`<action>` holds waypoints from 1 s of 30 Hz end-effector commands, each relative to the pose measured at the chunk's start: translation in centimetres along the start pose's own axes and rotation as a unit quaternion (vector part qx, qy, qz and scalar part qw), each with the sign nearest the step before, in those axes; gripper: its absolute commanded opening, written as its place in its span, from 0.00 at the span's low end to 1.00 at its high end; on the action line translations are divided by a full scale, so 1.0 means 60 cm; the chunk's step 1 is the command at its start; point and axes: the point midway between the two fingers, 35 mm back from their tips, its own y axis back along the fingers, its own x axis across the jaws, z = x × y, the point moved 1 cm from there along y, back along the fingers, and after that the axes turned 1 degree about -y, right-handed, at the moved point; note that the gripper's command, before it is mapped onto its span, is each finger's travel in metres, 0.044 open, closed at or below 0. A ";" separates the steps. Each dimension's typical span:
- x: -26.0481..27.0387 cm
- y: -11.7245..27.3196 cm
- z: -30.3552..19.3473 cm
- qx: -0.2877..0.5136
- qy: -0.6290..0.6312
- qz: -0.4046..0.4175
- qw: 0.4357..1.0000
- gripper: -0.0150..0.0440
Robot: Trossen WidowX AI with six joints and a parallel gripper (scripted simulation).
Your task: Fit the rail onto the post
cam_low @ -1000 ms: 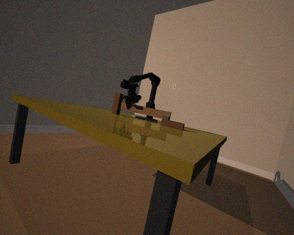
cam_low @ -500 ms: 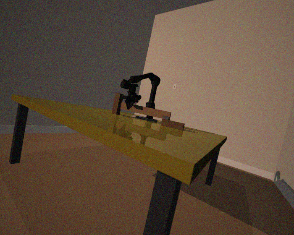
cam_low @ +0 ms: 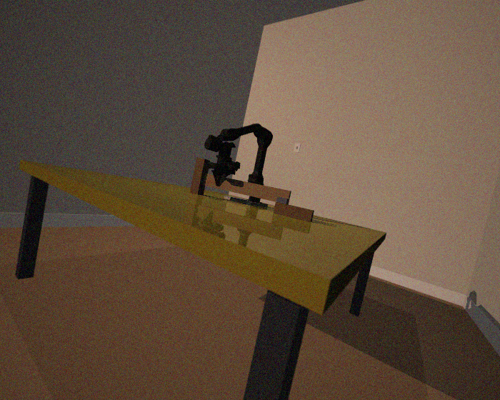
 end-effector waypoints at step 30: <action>-0.001 0.001 -0.014 0.007 0.000 -0.002 1.000 0.25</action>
